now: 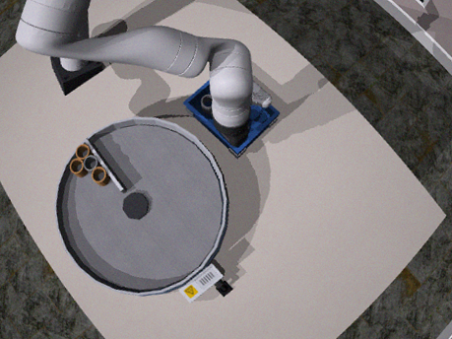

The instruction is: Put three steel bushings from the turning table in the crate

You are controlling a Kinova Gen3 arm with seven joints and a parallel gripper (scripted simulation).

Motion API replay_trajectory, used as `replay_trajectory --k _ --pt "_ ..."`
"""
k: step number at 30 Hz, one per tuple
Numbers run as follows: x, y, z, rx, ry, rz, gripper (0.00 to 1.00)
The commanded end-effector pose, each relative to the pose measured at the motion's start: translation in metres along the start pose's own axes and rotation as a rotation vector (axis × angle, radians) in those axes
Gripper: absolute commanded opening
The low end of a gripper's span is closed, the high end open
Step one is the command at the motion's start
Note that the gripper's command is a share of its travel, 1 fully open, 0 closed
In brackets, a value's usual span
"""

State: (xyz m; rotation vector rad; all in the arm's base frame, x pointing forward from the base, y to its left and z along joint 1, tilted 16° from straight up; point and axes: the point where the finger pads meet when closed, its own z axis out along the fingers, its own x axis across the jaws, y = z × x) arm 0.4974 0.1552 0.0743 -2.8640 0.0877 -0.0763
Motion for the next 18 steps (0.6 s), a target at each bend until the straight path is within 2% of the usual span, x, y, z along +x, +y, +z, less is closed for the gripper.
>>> replay_trajectory --k 1,18 --pt "0.0002 -0.0002 -0.0041 0.0 0.003 0.0 0.47" --pt "0.0022 -0.0003 -0.0079 0.001 0.01 0.001 0.47"
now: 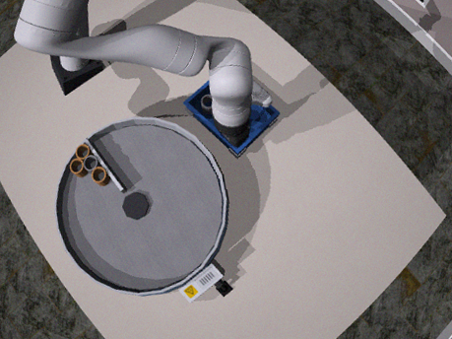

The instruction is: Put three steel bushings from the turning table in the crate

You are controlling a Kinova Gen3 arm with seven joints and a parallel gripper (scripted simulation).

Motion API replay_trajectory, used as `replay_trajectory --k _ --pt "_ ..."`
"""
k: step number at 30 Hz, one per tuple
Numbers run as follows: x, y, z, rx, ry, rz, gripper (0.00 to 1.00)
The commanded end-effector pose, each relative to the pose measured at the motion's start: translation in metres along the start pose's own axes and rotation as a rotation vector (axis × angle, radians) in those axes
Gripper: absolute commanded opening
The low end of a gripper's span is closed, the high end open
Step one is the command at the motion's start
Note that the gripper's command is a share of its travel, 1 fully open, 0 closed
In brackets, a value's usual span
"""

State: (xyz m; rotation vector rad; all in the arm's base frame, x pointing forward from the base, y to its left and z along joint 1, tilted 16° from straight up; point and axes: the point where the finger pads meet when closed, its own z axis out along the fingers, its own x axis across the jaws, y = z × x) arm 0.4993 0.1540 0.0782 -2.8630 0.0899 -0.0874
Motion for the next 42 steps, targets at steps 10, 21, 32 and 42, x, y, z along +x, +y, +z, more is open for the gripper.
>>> replay_trajectory --k 10,21,32,42 --pt "0.0 0.0 -0.006 0.0 0.003 0.0 0.47" --pt "0.002 0.0 -0.01 0.001 0.01 0.001 0.47" --pt "0.005 0.0 -0.019 0.001 0.013 0.001 0.47" --pt "0.005 -0.001 -0.063 -0.001 0.002 0.001 0.47"
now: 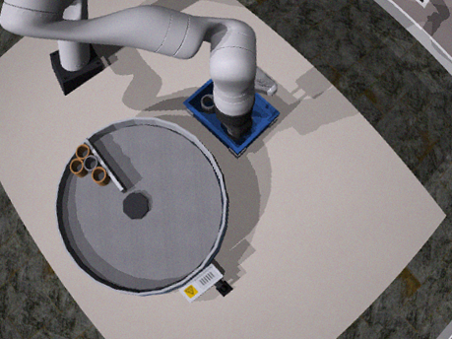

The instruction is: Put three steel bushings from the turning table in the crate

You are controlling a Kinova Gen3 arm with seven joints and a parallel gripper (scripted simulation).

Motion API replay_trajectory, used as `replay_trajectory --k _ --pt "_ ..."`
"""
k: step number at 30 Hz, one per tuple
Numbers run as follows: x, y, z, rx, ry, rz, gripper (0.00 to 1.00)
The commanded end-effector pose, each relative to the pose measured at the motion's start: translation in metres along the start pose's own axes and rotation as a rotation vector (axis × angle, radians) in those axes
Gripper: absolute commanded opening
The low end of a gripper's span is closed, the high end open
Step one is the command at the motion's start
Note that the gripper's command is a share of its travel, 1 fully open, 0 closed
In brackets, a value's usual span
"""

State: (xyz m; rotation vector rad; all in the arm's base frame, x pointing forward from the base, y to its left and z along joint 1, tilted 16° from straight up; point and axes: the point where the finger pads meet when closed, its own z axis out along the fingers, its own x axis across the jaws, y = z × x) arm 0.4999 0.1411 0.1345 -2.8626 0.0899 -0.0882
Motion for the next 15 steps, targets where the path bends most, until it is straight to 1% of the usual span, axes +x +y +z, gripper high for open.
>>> replay_trajectory --k 1,6,7,11,15 --pt "0.001 0.003 -0.006 -0.002 0.001 0.001 0.47" --pt "0.001 0.003 -0.006 -0.002 0.001 0.001 0.47" --pt "0.002 0.002 -0.014 -0.002 0.001 0.005 0.47" --pt "0.002 0.002 -0.058 -0.005 -0.011 0.005 0.47" --pt "0.002 0.002 -0.058 -0.005 -0.011 0.005 0.47"
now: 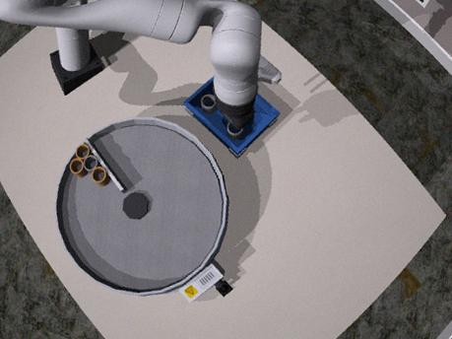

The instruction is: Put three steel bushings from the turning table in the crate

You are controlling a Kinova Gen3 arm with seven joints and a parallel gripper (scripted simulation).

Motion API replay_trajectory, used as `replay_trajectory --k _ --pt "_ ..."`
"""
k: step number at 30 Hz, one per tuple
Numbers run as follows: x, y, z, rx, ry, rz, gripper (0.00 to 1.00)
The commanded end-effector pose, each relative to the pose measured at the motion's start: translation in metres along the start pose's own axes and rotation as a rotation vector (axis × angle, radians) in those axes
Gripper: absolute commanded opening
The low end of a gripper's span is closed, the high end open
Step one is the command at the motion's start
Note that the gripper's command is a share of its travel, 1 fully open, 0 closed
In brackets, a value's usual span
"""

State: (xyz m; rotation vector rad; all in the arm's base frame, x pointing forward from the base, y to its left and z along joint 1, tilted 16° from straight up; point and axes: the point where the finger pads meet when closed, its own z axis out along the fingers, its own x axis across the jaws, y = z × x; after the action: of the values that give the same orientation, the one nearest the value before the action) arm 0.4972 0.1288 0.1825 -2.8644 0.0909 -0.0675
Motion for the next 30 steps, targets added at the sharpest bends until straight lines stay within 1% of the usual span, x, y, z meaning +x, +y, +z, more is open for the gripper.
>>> replay_trajectory --k 1,30 --pt "0.0016 0.0033 -0.0085 -0.003 0.003 0.003 0.47" --pt "0.003 0.0034 -0.0059 -0.003 0.007 0.008 0.47"
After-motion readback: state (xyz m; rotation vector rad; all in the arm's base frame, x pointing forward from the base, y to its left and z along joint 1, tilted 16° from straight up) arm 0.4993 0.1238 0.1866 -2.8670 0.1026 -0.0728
